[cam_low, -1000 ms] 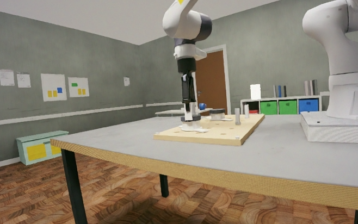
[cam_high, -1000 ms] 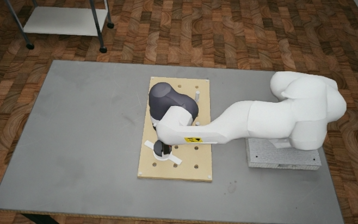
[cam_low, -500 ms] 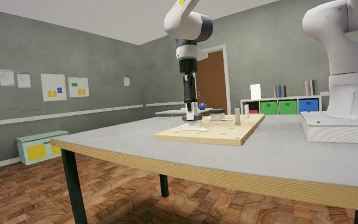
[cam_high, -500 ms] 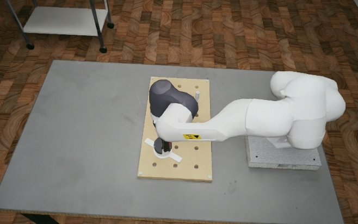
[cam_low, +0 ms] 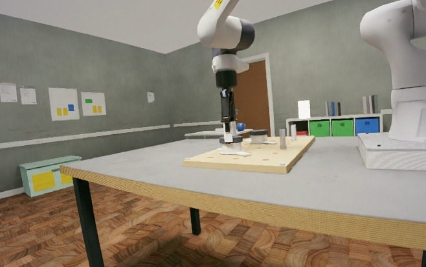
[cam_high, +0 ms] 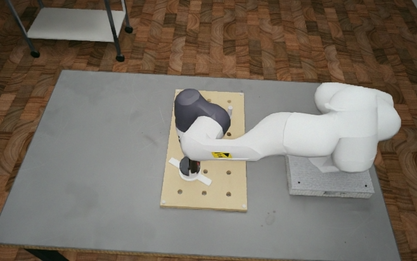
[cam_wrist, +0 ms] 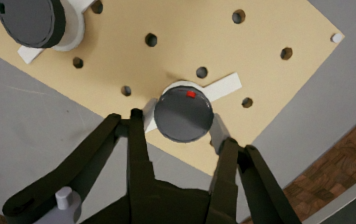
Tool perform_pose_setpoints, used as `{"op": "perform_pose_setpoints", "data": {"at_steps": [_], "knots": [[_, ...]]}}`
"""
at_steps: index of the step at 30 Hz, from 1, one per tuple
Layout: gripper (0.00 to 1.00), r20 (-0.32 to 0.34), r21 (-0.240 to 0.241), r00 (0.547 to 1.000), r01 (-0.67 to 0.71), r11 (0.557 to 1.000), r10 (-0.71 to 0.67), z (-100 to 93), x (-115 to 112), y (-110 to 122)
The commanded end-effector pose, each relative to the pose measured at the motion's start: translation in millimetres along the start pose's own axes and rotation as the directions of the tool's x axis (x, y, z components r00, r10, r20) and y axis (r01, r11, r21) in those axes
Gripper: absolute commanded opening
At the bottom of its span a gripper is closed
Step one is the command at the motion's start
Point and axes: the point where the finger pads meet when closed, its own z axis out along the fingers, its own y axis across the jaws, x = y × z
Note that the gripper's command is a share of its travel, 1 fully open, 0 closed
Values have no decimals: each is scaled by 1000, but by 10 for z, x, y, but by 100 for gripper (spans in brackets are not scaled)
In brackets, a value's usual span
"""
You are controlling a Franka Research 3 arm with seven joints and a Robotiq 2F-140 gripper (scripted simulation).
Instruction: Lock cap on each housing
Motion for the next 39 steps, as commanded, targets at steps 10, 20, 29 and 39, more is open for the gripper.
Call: {"op": "perform_pose_setpoints", "data": {"at_steps": [10,20,29,39], "knots": [[10,-2,5,1000,13,1000,-13,8,72,-192],[10,-2,5,1000,13,1000,-13,7,121,-341],[10,-2,5,1000,13,1000,-13,7,158,-452],[10,-2,5,1000,13,1000,-13,6,202,-585]]}}
